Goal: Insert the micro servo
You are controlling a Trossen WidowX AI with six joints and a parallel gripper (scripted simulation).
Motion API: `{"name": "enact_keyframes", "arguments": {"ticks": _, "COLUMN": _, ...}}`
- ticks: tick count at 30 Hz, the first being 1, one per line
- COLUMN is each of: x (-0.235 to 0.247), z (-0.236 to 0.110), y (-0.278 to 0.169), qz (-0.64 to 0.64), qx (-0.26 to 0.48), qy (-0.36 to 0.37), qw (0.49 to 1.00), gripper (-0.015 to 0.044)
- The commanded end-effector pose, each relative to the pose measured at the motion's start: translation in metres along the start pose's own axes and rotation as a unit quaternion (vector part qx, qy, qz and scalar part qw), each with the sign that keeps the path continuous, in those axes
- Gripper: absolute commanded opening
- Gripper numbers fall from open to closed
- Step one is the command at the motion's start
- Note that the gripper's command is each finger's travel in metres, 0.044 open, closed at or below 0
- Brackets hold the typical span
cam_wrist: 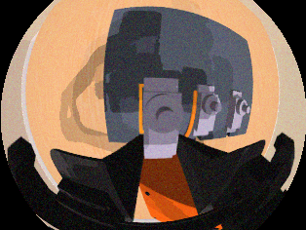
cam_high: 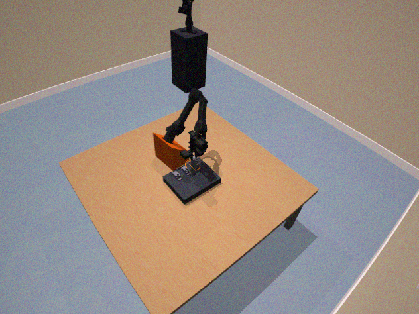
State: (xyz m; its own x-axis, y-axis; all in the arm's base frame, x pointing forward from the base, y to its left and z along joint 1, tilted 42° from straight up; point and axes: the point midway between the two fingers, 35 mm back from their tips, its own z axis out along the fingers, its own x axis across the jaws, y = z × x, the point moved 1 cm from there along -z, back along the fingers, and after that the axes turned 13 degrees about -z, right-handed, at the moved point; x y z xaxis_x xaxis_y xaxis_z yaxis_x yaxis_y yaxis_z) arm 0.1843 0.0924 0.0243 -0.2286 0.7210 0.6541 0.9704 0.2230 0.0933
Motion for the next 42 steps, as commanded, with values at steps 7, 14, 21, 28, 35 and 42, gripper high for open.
{"name": "enact_keyframes", "arguments": {"ticks": 7, "x": 0.000, "z": 0.003, "y": 0.000, "qz": 0.001, "qx": -0.001, "qy": 0.001, "qw": 1.000, "gripper": 0.0000}}
{"name": "enact_keyframes", "arguments": {"ticks": 14, "x": 0.000, "z": 0.009, "y": 0.000, "qz": 0.001, "qx": -0.001, "qy": 0.001, "qw": 1.000, "gripper": 0.0000}}
{"name": "enact_keyframes", "arguments": {"ticks": 21, "x": 0.000, "z": 0.015, "y": 0.000, "qz": 0.001, "qx": -0.001, "qy": 0.001, "qw": 1.000, "gripper": 0.0000}}
{"name": "enact_keyframes", "arguments": {"ticks": 28, "x": 0.000, "z": 0.020, "y": 0.000, "qz": 0.001, "qx": -0.001, "qy": 0.001, "qw": 1.000, "gripper": 0.0000}}
{"name": "enact_keyframes", "arguments": {"ticks": 35, "x": 0.000, "z": 0.026, "y": 0.000, "qz": 0.001, "qx": -0.001, "qy": 0.002, "qw": 1.000, "gripper": 0.0000}}
{"name": "enact_keyframes", "arguments": {"ticks": 42, "x": 0.001, "z": 0.032, "y": 0.000, "qz": 0.001, "qx": -0.001, "qy": 0.002, "qw": 1.000, "gripper": 0.0000}}
